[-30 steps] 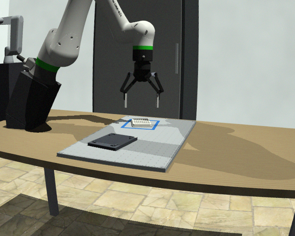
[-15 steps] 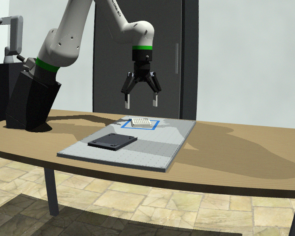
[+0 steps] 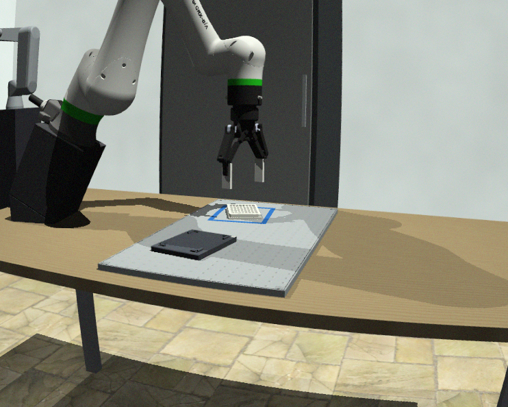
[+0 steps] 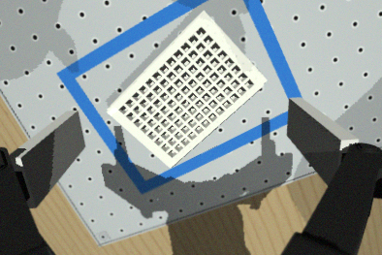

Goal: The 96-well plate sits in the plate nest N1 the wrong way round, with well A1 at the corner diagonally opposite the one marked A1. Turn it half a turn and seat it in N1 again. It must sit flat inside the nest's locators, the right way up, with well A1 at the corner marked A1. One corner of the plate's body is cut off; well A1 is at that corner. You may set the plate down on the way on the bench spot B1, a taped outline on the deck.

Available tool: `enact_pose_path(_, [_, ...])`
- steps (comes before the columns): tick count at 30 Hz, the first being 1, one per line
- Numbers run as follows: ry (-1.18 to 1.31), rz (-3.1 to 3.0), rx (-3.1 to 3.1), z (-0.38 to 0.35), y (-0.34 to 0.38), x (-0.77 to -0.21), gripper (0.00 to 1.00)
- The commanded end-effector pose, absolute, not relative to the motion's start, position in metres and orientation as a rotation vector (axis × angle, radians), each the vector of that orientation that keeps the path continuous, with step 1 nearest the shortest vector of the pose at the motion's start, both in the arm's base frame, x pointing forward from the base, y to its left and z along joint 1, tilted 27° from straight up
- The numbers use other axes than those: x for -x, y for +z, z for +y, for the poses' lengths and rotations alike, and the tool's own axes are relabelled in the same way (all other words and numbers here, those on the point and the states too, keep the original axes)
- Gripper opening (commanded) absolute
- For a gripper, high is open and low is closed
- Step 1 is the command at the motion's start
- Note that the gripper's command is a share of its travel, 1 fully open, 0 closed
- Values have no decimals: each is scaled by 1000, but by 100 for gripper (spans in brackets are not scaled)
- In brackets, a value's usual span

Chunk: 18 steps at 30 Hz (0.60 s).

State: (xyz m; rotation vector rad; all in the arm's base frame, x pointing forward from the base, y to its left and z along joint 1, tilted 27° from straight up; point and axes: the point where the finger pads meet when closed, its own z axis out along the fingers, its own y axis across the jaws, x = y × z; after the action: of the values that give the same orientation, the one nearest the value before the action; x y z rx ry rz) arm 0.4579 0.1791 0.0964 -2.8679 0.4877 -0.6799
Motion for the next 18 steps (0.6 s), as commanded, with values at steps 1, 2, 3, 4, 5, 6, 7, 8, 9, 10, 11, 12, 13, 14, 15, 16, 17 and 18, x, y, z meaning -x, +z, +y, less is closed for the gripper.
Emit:
enact_pose_path(1, [-680, 285, 2922, 179, 97, -458, 100])
enact_pose_path(2, [-684, 237, 2933, 179, 97, -458, 100])
enact_pose_path(3, [-689, 188, 2943, 179, 97, -458, 100])
enact_pose_path(4, [-689, 188, 2943, 179, 97, -458, 100])
enact_pose_path(5, [-689, 188, 2943, 179, 97, -458, 100])
enact_pose_path(6, [-693, 140, 2953, 179, 97, -458, 100])
enact_pose_path(7, [-697, 91, 2961, 179, 97, -458, 100])
enact_pose_path(8, [-701, 41, 2969, 179, 97, -458, 100])
enact_pose_path(9, [-705, -8, 2977, 179, 97, -458, 100])
enact_pose_path(10, [-709, -58, 2983, 179, 97, -458, 100])
enact_pose_path(11, [-712, -108, 2989, 179, 97, -458, 100])
enact_pose_path(12, [-716, -158, 2994, 179, 97, -458, 100])
enact_pose_path(13, [-719, -208, 2998, 179, 97, -458, 100])
enact_pose_path(14, [-722, -259, 3001, 179, 97, -458, 100])
enact_pose_path(15, [-725, -310, 3004, 179, 97, -458, 100])
enact_pose_path(16, [-727, -361, 3006, 179, 97, -458, 100])
enact_pose_path(17, [-730, -412, 3006, 179, 97, -458, 100])
enact_pose_path(18, [-732, -463, 3007, 179, 97, -458, 100])
